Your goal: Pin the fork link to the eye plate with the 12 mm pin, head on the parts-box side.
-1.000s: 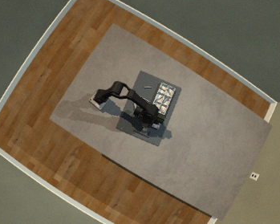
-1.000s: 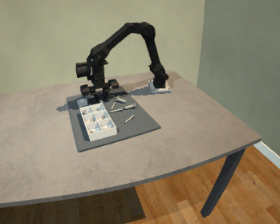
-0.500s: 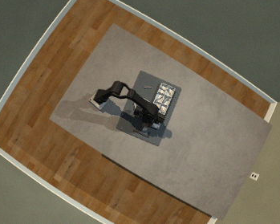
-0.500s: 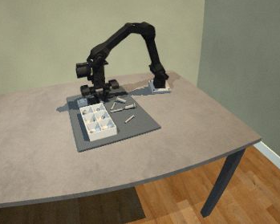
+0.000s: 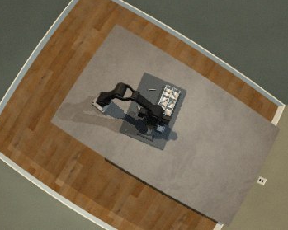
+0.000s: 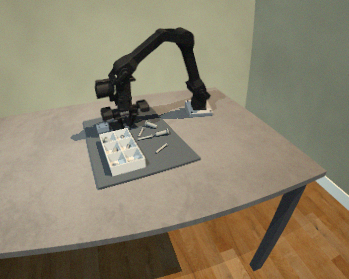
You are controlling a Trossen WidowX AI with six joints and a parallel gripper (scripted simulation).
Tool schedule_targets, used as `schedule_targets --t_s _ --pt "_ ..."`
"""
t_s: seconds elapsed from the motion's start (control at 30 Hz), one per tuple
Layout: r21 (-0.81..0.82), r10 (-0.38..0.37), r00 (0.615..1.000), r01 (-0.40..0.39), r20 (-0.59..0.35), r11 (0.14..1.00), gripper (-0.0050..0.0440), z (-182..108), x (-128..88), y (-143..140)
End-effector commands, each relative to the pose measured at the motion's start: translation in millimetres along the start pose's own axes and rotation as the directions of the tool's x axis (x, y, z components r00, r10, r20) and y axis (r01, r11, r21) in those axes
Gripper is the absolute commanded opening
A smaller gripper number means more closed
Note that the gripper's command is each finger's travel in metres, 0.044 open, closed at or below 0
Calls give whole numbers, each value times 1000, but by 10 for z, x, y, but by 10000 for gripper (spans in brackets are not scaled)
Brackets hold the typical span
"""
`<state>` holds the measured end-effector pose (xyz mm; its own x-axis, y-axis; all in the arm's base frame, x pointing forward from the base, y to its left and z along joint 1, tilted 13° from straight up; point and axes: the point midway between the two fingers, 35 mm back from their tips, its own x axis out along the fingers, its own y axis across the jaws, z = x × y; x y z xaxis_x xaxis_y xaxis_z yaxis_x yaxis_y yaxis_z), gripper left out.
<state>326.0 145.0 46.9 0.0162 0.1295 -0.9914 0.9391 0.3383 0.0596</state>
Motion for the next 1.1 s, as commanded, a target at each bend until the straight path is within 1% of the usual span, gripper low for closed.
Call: schedule_targets --t_s 0.0,0.53,1.07 --pt "-4 42 999 -42 1 999 140 -49 -130 75" --pt "-4 41 999 -41 0 999 140 -125 -135 72" --pt "-4 40 999 -40 0 999 140 -130 -132 70"
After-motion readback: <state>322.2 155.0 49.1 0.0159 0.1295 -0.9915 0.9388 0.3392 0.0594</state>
